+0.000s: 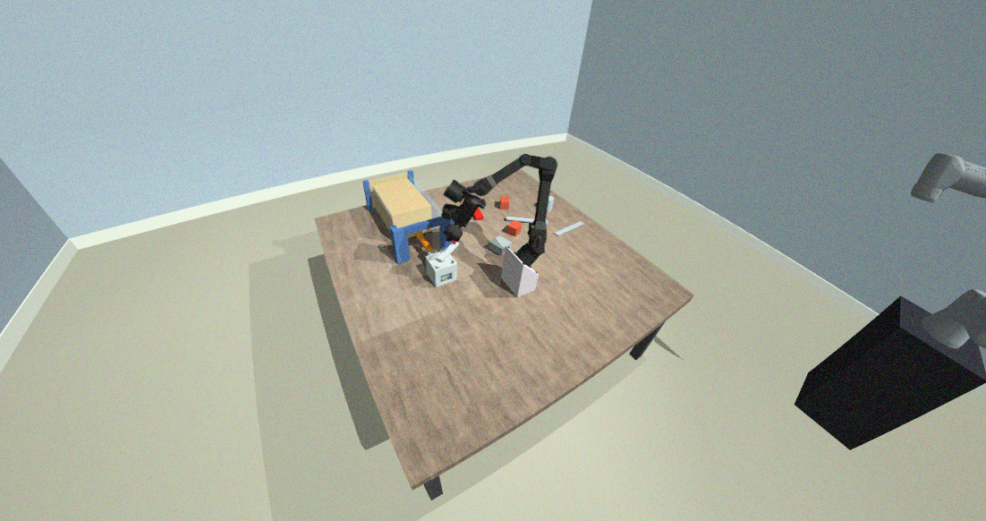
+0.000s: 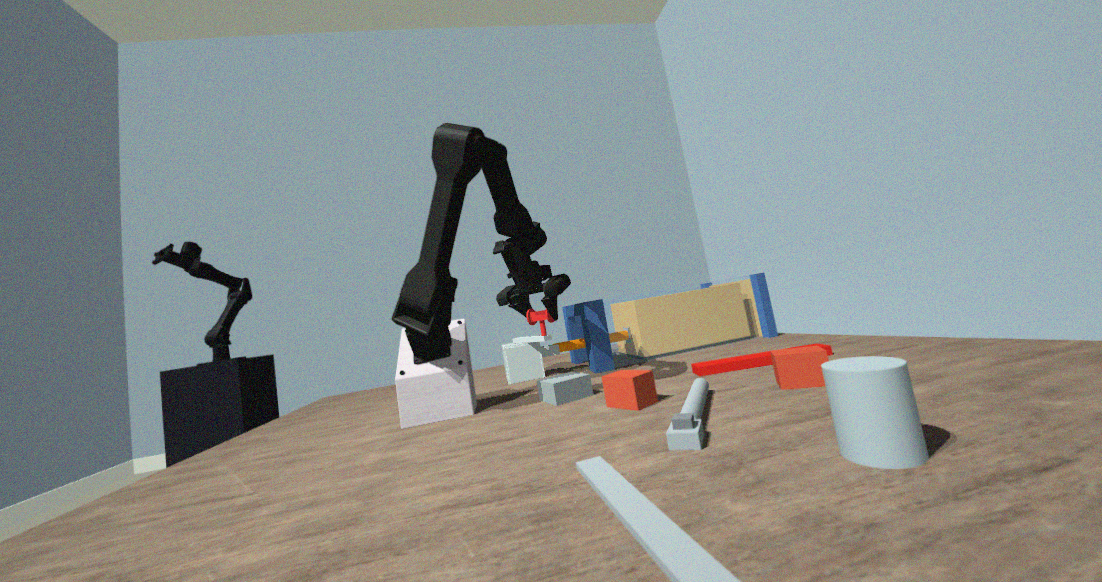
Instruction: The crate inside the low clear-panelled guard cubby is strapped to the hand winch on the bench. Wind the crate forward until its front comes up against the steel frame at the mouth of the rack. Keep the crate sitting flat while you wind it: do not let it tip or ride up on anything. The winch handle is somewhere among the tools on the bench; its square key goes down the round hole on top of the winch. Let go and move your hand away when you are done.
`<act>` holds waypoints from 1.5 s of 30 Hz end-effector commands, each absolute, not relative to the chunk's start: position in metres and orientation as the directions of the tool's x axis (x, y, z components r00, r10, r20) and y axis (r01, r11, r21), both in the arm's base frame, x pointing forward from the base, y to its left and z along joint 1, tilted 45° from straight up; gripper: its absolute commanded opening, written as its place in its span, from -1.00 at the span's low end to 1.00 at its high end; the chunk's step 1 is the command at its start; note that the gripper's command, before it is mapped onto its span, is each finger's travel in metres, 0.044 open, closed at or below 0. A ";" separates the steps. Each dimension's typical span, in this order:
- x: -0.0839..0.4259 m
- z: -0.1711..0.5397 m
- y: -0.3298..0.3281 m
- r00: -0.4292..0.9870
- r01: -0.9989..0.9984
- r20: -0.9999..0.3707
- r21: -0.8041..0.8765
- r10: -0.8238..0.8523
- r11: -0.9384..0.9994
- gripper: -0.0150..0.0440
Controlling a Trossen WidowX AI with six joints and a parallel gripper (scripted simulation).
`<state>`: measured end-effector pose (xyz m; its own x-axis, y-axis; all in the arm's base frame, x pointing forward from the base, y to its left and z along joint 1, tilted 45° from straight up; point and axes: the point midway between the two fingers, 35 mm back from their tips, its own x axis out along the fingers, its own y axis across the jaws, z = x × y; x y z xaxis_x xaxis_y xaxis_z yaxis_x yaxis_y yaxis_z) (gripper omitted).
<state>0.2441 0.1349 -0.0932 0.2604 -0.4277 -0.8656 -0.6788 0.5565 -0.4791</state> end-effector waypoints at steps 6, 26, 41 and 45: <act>0.244 -0.093 0.135 0.261 -0.678 -0.865 -0.480 -0.428 0.556 -0.49; 0.244 -0.093 0.135 0.260 -0.679 -0.866 -0.479 -0.428 0.556 0.49; 0.247 -0.054 0.174 0.260 -0.679 -0.866 -0.478 -0.426 0.557 0.38; 0.247 -0.046 0.180 0.260 -0.679 -0.866 -0.478 -0.427 0.557 0.02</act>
